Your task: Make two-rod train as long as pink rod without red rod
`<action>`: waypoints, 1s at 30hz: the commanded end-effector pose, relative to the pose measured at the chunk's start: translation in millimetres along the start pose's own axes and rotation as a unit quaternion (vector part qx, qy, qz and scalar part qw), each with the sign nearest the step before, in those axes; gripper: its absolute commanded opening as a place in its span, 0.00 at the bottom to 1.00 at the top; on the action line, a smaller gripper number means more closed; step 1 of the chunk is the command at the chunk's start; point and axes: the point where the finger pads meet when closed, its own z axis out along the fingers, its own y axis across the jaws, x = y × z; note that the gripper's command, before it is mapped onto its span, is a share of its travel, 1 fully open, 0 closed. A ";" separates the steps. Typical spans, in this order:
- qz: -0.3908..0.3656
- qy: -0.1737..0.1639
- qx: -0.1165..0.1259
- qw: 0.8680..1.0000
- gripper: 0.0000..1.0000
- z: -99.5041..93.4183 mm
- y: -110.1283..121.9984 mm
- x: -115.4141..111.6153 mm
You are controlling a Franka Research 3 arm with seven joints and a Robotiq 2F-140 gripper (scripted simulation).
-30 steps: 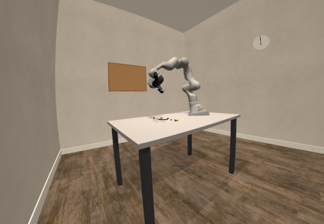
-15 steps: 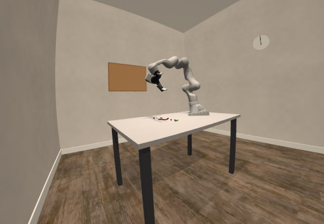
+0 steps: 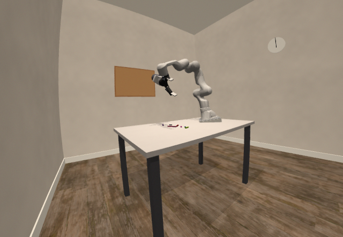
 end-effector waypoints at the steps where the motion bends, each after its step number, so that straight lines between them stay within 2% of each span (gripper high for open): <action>1: 0.036 -0.006 -0.009 0.999 1.00 1.6 3.7 -2.2; 20: 0.036 -0.006 -0.009 0.999 1.00 1.6 3.7 -2.2; 21: 0.050 0.003 -0.068 0.996 1.00 -12.4 16.5 -2.5; 30: 0.050 0.003 -0.068 0.996 1.00 -12.4 16.5 -2.5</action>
